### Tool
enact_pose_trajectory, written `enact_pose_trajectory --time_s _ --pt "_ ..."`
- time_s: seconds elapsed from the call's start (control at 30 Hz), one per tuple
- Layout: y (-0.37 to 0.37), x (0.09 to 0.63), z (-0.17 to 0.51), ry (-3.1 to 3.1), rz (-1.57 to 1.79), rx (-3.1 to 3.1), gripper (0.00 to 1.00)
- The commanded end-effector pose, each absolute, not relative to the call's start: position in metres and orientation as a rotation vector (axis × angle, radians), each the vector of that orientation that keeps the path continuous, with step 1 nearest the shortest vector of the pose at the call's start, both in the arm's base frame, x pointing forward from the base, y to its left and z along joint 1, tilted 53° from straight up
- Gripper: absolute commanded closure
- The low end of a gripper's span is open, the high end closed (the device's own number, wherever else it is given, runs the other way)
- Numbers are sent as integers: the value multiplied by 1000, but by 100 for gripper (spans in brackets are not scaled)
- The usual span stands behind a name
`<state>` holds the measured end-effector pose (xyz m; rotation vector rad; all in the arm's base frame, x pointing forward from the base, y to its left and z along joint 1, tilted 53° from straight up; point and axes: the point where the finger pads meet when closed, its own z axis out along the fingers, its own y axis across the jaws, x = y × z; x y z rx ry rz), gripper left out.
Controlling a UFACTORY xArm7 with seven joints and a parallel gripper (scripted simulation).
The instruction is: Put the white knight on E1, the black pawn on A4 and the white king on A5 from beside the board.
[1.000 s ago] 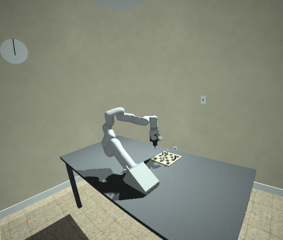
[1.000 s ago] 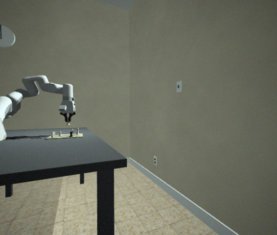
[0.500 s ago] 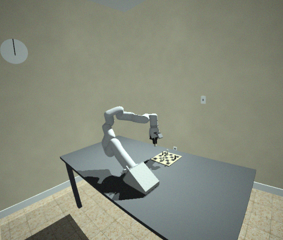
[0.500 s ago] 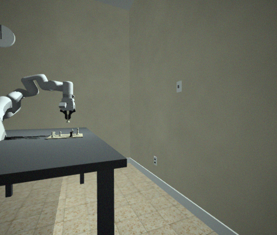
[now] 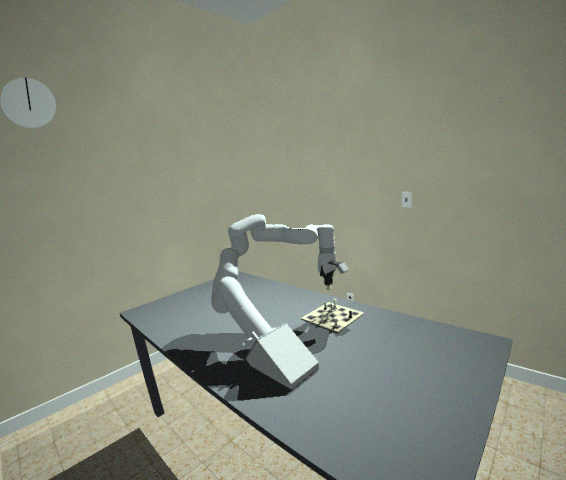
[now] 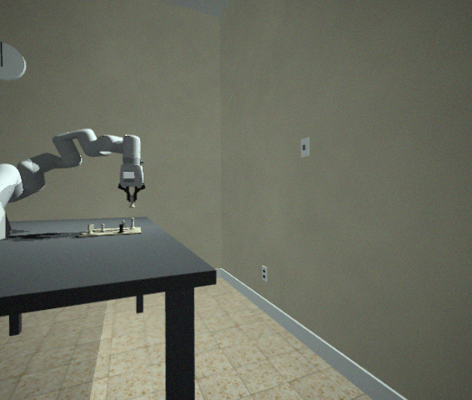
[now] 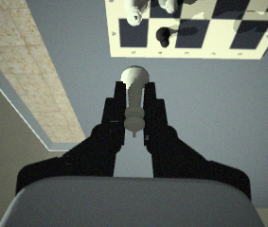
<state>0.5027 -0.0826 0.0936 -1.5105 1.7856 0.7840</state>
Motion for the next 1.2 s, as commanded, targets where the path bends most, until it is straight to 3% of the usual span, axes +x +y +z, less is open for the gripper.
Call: enact_pose_trajectory --time_s 0.0,1.17 --pt "-86 507 96 1776 780 -1516 100" --pt "-18 516 45 1776 780 -1516 100"
